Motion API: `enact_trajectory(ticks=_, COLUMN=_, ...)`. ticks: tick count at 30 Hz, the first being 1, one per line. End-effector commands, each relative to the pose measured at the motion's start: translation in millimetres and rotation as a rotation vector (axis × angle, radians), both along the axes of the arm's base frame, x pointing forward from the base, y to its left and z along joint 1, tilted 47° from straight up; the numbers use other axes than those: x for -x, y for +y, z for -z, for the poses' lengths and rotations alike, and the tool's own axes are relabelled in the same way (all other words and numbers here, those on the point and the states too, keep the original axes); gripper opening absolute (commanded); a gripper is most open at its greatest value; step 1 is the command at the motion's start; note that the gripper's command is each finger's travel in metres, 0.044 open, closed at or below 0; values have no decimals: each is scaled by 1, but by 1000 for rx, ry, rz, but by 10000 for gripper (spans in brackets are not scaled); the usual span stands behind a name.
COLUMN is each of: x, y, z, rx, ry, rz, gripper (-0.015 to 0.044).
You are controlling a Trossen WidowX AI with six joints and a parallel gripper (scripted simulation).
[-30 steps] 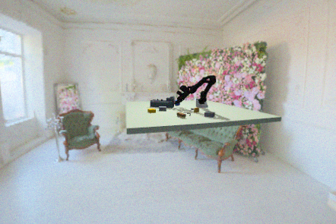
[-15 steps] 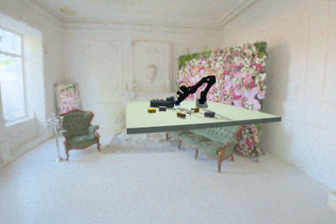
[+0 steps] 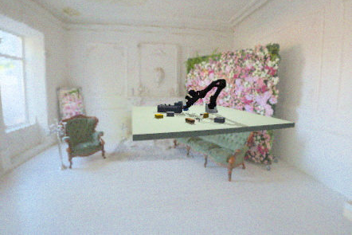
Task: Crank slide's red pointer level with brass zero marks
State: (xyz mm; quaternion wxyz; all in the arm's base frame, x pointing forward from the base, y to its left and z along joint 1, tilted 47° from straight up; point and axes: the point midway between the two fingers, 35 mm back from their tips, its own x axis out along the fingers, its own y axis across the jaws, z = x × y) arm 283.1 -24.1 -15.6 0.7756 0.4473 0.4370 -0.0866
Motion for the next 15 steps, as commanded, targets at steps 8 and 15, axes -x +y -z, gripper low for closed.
enact_trajectory(ticks=8, x=4, y=-9, z=-1, rx=0, ry=0, rz=3, gripper=0)
enact_trajectory(ticks=15, x=5, y=-16, z=-3, rx=0, ry=0, rz=3, gripper=0)
